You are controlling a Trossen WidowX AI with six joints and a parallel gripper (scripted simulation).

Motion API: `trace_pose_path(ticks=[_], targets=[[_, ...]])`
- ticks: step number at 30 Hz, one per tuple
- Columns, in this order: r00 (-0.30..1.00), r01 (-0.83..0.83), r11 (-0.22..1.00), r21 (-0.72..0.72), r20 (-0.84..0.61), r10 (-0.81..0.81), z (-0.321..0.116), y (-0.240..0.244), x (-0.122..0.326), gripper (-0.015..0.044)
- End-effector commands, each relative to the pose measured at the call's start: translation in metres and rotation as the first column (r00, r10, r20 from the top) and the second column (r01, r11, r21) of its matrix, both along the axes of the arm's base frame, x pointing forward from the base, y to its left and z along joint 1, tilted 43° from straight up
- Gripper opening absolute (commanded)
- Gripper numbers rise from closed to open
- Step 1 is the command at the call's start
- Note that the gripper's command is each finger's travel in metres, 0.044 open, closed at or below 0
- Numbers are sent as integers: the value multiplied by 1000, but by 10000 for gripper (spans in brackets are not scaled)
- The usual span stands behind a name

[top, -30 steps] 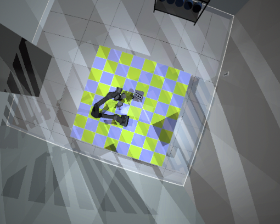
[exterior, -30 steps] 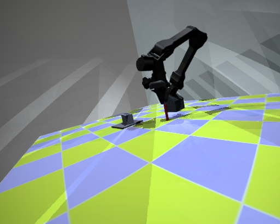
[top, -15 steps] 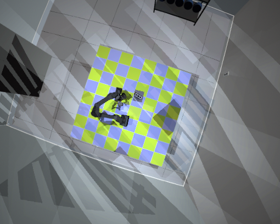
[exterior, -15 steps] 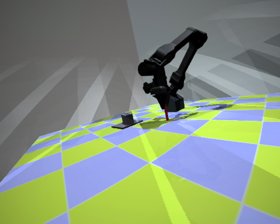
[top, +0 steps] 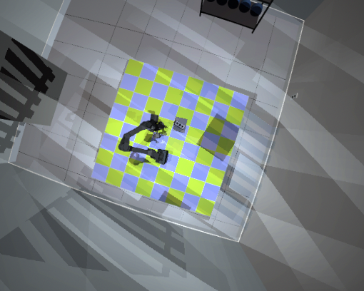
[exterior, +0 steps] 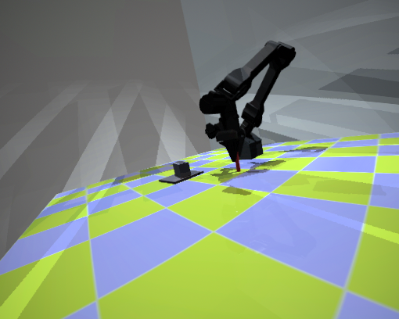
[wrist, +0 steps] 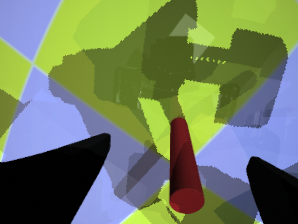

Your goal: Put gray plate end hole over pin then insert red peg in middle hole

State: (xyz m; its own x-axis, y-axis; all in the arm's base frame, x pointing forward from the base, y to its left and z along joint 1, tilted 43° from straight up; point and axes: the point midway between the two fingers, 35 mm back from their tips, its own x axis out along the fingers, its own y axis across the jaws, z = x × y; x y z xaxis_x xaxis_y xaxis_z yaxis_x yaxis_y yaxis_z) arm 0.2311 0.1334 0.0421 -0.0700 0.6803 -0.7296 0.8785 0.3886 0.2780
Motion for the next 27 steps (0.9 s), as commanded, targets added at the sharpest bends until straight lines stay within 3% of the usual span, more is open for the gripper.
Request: trace_pose_path(ticks=[1,12,27], targets=[[1000,4,1000,3,-8,-4,-2,1,-2,309],[1000,4,1000,3,-8,-4,-2,1,-2,20],[1000,4,1000,-2,-7,-4,6,-8,2,0]])
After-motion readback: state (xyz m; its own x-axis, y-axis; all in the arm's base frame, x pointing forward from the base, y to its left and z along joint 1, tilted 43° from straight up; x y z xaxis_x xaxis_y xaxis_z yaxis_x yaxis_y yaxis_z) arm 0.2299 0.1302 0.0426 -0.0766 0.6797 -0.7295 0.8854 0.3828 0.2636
